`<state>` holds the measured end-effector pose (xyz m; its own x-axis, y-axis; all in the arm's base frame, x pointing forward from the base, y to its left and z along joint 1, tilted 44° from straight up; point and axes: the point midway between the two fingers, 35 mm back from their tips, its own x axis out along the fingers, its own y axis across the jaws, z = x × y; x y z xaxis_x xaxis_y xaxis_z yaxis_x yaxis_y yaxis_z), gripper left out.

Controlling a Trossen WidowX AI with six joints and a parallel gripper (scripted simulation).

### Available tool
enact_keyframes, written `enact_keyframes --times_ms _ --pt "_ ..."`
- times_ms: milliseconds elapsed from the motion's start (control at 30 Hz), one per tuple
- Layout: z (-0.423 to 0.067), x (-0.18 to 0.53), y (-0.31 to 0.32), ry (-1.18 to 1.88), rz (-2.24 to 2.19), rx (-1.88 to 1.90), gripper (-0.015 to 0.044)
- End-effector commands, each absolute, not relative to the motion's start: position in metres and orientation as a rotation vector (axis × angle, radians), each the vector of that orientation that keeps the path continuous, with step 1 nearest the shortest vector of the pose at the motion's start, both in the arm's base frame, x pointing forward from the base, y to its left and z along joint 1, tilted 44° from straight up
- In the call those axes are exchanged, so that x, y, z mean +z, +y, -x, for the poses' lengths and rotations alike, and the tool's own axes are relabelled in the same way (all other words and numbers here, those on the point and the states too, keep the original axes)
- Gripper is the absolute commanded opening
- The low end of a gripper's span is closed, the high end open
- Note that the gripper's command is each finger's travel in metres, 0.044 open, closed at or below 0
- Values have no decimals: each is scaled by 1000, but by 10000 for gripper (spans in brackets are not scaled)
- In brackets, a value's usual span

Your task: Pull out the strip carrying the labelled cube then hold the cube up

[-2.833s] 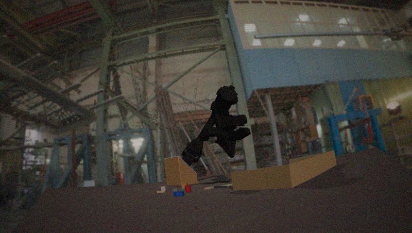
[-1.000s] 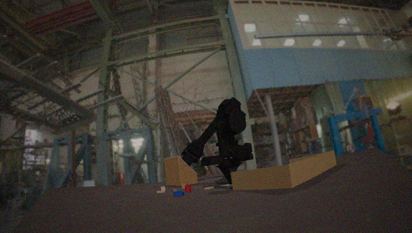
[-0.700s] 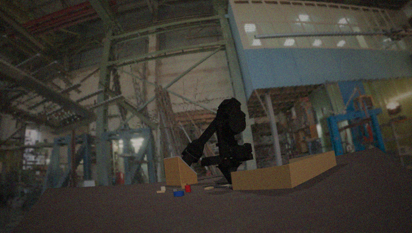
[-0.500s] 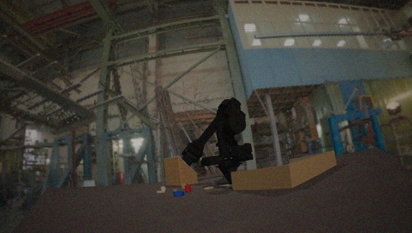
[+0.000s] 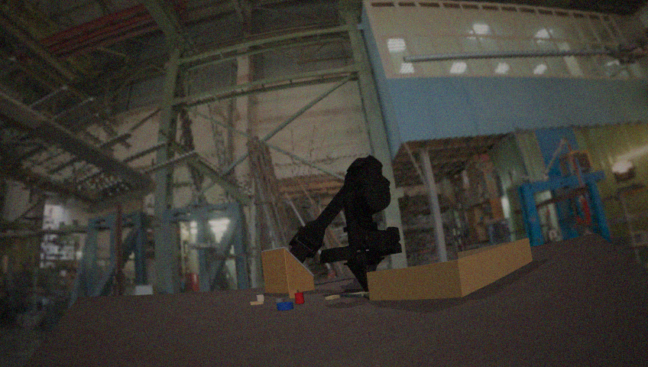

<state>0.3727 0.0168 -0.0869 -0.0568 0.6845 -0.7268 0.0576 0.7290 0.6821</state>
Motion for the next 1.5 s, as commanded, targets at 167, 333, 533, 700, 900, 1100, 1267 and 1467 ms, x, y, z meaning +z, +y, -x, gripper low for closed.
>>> enact_keyframes --times_ms 167,333,533,700,900,1100,1267,1467 --pt "-373 -88 18 1563 -626 568 0" --pt "-373 -88 18 1563 -626 568 0" --pt "-363 -88 18 1563 -626 568 0" --pt "-355 -88 18 1564 -626 568 0" --pt "-346 -87 18 1564 -627 568 0" --pt "-337 -87 18 1565 -627 568 0" --pt "-330 -87 19 1565 -627 568 0" --pt "-320 -86 19 1566 -627 567 0"
